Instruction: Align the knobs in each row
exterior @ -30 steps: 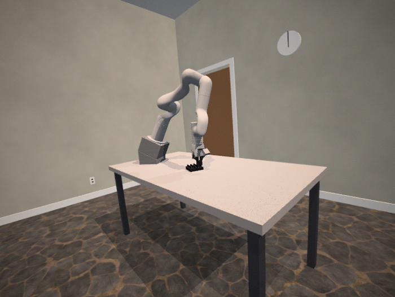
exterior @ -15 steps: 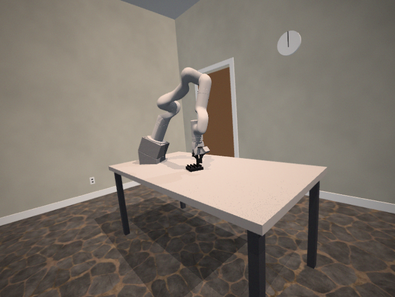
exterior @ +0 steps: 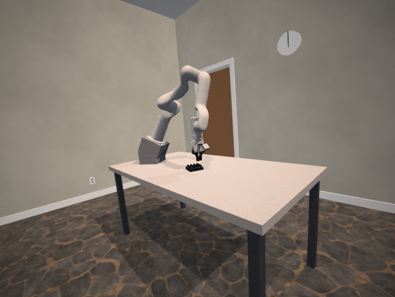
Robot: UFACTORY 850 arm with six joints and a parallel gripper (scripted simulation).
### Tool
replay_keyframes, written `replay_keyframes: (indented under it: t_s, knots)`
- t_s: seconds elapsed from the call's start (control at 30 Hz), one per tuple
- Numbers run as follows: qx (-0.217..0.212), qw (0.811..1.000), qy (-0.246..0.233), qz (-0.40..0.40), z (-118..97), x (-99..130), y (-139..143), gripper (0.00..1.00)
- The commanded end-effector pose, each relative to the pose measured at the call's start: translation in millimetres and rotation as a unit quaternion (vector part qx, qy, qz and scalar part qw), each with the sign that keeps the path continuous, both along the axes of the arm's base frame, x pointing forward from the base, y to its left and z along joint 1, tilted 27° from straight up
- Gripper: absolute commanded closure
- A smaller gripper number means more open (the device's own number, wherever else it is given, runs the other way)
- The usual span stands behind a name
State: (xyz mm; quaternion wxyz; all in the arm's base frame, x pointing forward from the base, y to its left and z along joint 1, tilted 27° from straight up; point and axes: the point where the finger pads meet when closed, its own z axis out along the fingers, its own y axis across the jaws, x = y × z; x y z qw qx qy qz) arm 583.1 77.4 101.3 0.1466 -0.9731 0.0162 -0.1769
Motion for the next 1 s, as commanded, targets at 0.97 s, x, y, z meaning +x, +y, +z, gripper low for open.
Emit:
replay_keyframes:
  t_s: [0.97]
  knots:
    - [0.047, 0.991, 0.037, -0.122, -5, 1, -87, 0.81]
